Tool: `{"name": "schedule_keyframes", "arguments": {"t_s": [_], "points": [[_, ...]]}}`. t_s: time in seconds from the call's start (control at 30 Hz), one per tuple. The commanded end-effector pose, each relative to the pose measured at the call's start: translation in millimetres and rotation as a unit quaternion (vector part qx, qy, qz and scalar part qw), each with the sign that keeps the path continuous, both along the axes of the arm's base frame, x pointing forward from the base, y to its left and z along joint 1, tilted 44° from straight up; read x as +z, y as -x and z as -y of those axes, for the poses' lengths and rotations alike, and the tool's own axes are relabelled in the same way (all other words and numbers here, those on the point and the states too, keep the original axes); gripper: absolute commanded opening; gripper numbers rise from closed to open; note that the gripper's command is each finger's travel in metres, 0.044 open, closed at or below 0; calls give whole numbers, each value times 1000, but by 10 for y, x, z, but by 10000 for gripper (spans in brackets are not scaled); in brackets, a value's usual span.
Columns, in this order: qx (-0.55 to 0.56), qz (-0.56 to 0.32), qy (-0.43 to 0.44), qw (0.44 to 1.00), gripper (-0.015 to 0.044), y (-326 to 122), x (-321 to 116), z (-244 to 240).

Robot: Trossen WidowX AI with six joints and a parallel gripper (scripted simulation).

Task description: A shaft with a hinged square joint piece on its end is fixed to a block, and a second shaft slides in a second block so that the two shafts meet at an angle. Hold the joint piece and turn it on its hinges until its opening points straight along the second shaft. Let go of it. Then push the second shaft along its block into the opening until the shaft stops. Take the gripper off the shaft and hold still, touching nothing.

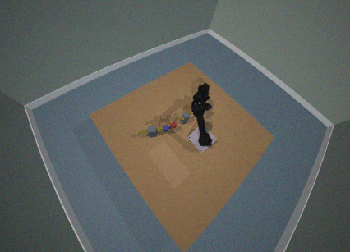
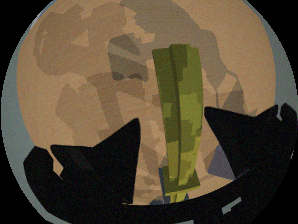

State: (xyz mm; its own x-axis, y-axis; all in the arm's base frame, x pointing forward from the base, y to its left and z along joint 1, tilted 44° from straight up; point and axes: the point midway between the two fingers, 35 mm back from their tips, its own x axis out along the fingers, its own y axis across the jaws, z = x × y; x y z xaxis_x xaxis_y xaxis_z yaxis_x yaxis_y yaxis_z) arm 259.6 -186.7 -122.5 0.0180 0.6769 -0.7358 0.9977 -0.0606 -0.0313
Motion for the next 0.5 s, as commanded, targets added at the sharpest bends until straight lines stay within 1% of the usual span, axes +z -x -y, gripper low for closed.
{"name": "schedule_keyframes", "arguments": {"t_s": [0.0,0.2,0.47], "points": [[-2,0,-2,1000,256,-1,-5,-12],[-2,0,-2,1000,102,-1,-5,-12],[-2,0,-2,1000,102,-1,-5,-12]]}}
